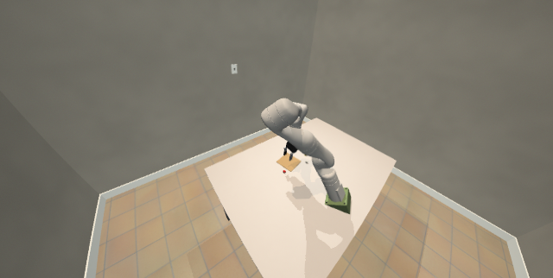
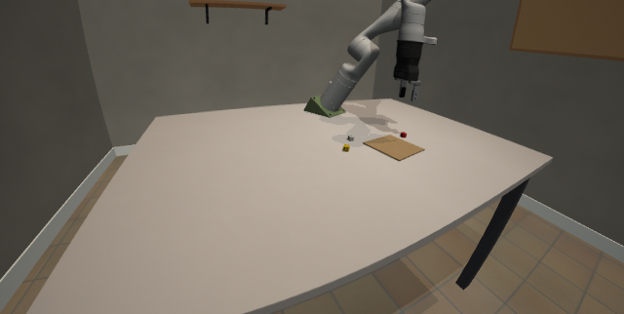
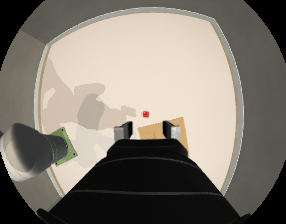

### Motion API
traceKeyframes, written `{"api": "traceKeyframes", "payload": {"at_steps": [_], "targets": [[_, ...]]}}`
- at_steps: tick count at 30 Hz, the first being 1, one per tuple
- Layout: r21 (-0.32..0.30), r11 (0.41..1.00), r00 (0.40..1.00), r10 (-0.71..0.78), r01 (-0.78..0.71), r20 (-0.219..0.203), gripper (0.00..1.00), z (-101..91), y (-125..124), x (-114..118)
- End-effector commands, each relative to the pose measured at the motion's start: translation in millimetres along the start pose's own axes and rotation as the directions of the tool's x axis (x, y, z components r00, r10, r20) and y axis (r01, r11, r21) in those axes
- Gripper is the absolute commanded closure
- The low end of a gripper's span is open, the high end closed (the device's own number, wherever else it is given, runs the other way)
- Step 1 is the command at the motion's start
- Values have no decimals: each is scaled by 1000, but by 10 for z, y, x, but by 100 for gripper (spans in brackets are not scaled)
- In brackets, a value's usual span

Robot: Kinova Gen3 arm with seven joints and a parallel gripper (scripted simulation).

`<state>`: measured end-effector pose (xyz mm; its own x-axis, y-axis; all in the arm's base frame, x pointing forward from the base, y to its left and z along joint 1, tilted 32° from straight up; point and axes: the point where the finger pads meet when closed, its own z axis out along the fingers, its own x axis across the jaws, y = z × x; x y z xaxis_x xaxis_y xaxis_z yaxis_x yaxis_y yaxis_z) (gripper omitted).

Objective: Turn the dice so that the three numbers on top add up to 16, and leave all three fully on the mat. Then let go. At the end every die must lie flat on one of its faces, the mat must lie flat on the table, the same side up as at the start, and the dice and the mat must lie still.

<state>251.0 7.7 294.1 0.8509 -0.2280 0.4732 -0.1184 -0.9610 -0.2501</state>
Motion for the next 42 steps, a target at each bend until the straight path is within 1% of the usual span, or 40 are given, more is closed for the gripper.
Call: {"api": "traceKeyframes", "payload": {"at_steps": [1,4,5,14,17,37,39,42], "targets": [[-5,1000,1000,-1,1,-1,0,1,-6,-6],[-5,1000,1000,-1,1,-1,0,1,-6,-6],[-5,1000,1000,23,-23,-2,0,26,-59,-21],[-5,1000,1000,23,-23,-2,0,26,-59,-21],[-5,998,998,68,-68,-1,0,75,-154,-54],[-5,998,998,69,-69,-1,0,79,-157,-55],[-4,998,998,68,-68,-2,0,124,-158,-47],[-2,998,998,67,-67,-3,0,314,-165,-31]]}}
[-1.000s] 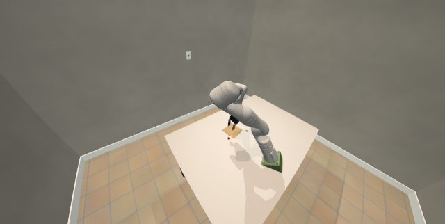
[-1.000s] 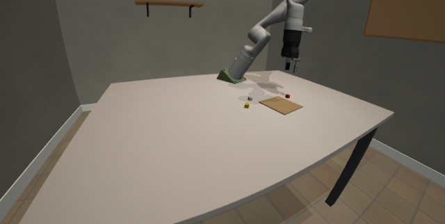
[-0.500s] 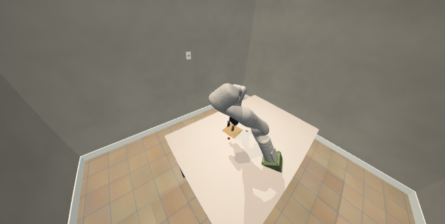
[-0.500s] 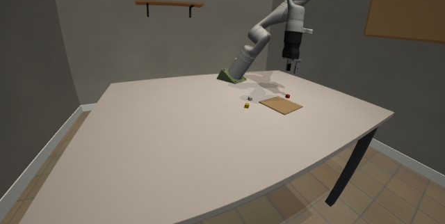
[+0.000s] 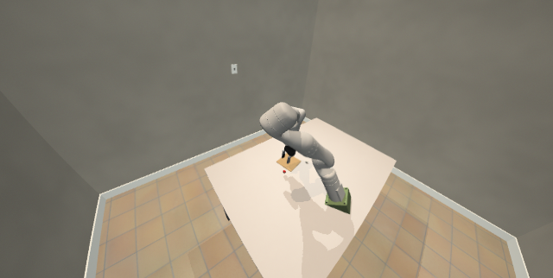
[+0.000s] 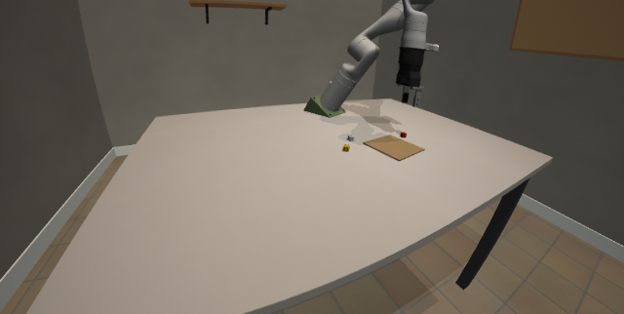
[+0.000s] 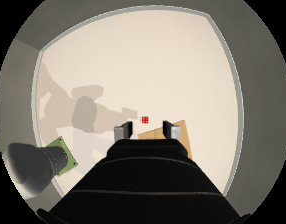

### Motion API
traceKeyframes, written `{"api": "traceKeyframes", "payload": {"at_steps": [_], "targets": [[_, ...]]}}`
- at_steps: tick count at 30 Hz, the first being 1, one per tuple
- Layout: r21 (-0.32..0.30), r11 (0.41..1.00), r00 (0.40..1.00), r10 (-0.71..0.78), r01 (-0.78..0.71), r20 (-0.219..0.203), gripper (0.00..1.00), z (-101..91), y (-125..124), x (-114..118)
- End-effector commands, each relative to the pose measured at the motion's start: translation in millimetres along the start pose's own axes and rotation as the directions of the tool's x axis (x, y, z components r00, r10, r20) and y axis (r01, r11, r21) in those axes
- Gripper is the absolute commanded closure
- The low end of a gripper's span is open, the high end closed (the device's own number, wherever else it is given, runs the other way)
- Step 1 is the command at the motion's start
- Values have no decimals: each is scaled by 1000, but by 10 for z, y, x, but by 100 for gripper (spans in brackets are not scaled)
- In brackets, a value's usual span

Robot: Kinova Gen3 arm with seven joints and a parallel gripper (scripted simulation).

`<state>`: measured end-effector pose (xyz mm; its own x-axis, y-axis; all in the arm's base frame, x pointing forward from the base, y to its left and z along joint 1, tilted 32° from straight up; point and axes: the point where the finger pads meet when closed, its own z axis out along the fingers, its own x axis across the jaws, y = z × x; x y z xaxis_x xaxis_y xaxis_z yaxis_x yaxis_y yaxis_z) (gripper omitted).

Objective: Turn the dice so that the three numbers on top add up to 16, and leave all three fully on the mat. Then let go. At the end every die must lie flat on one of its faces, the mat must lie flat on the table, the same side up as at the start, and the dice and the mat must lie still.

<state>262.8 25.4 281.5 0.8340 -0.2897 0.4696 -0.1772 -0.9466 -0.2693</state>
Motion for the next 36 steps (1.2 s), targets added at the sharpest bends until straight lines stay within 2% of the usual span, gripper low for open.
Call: {"api": "traceKeyframes", "payload": {"at_steps": [1,3,9,10,36], "targets": [[9,1000,1000,5,-5,13,0,195,-14,-35],[8,1000,1000,7,-7,13,0,326,-17,-49],[6,1000,1000,8,-8,15,0,411,-17,-66],[6,1000,1000,8,-8,15,36,411,-17,-66],[6,1000,1000,8,-8,15,36,411,-17,-66]]}}
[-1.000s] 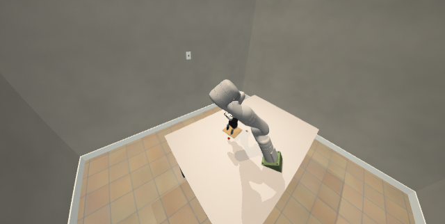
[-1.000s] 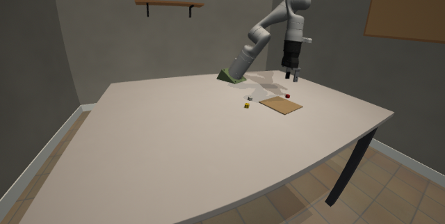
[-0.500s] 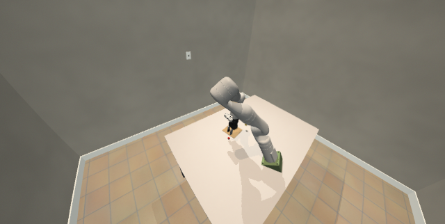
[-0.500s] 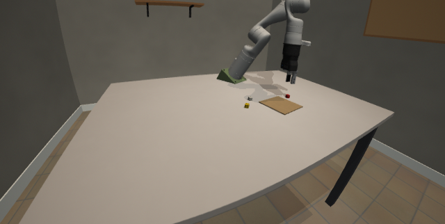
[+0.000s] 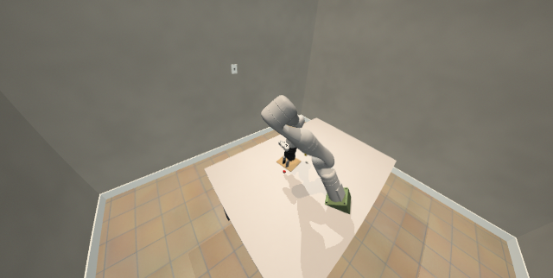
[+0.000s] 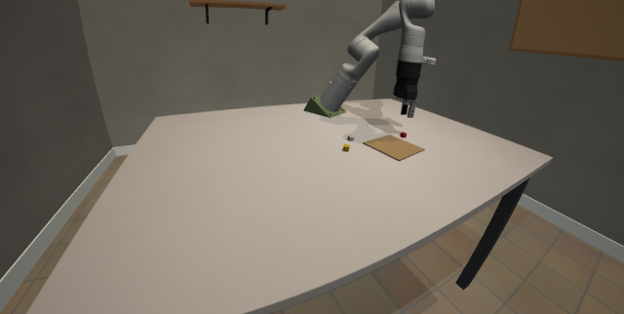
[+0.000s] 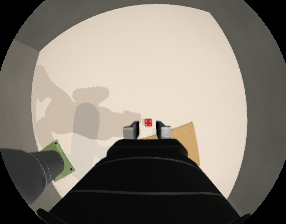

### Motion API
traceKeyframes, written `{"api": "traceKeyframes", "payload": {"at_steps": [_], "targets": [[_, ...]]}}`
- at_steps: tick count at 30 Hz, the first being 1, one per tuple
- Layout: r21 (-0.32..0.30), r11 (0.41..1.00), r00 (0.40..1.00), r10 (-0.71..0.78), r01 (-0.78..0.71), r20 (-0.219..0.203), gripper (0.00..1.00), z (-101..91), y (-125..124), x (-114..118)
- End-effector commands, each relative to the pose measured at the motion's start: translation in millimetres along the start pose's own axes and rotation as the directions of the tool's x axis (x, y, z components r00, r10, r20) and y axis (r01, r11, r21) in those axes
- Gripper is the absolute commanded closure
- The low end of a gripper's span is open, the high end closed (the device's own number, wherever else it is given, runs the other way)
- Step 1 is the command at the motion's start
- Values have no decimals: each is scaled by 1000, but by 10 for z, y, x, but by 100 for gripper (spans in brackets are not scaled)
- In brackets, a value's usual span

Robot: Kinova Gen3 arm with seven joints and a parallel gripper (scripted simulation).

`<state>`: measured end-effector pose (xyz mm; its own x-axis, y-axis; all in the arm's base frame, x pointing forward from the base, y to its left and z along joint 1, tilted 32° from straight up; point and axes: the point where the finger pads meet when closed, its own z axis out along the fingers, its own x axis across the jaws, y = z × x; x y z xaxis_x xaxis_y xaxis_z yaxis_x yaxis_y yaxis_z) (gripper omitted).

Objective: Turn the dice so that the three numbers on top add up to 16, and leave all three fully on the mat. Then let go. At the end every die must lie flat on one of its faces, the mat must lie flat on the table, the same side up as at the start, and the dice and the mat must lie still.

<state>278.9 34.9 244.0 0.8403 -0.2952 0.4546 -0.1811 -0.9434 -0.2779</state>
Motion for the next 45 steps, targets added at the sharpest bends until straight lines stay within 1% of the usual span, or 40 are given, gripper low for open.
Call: {"api": "traceKeyframes", "payload": {"at_steps": [1,21,35,37,45], "targets": [[0,1000,1000,0,0,-1,36,-1,0,2],[0,1000,1000,-1,1,-1,36,34,1,3],[0,1000,1000,-1,1,-1,36,218,2,6],[0,1000,1000,-1,1,-1,36,218,2,6],[0,1000,1000,-1,1,-1,36,347,3,8]]}}
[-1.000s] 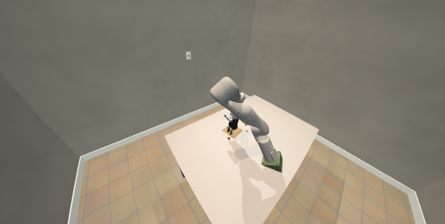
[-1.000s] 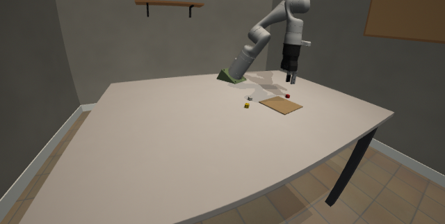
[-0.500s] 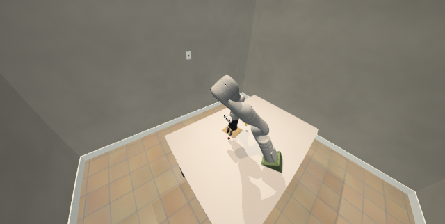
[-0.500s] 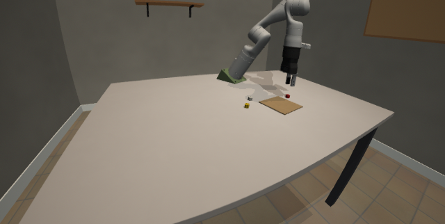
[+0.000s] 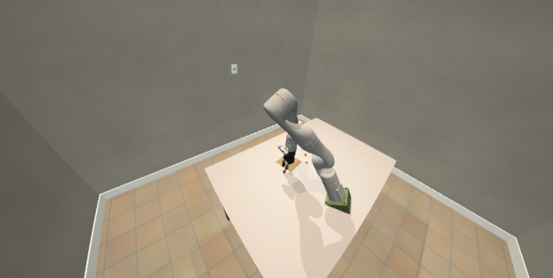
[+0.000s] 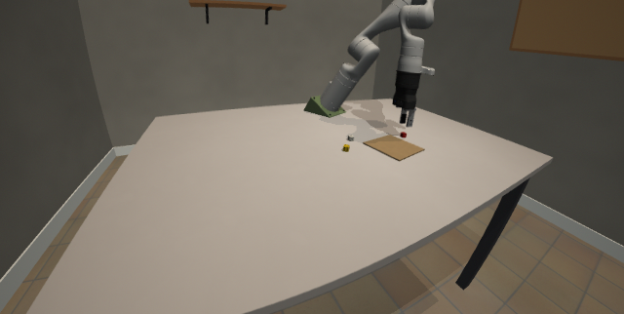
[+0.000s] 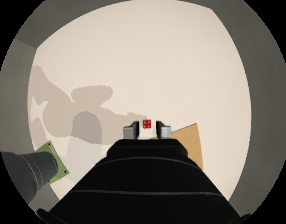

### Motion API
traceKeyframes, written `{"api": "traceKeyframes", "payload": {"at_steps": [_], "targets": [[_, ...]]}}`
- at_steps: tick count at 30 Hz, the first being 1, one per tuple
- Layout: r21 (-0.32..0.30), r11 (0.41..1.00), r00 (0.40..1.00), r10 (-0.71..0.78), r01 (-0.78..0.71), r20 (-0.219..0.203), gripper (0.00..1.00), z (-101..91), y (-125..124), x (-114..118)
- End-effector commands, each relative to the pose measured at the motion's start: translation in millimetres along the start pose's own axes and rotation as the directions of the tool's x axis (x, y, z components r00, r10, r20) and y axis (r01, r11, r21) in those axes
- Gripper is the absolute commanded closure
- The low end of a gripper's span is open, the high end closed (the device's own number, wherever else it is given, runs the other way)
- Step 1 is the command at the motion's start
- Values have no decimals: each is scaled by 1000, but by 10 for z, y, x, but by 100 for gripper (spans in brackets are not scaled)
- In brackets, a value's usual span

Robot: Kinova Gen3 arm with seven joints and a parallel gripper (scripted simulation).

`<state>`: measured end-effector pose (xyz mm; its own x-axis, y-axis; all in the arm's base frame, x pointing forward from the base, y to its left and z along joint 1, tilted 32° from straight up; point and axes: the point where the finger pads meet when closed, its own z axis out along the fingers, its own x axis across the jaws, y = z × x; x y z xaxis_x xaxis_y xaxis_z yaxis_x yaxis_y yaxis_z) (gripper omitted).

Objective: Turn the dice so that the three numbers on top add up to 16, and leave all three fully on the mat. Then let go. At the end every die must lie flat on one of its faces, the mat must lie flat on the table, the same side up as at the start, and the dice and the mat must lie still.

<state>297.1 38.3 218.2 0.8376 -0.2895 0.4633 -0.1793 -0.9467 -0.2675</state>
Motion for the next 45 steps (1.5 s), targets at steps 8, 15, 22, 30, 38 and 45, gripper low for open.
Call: {"api": "traceKeyframes", "payload": {"at_steps": [8,15,22,30,38,45], "targets": [[8,1000,1000,6,-6,7,36,123,-4,-17],[11,1000,1000,7,-7,15,36,183,-4,-16],[12,1000,1000,7,-7,19,36,215,-4,-16],[12,1000,1000,6,-7,20,36,219,-4,-16],[12,1000,1000,6,-7,20,36,219,-4,-16],[12,1000,1000,6,-7,20,36,219,-4,-16]]}}
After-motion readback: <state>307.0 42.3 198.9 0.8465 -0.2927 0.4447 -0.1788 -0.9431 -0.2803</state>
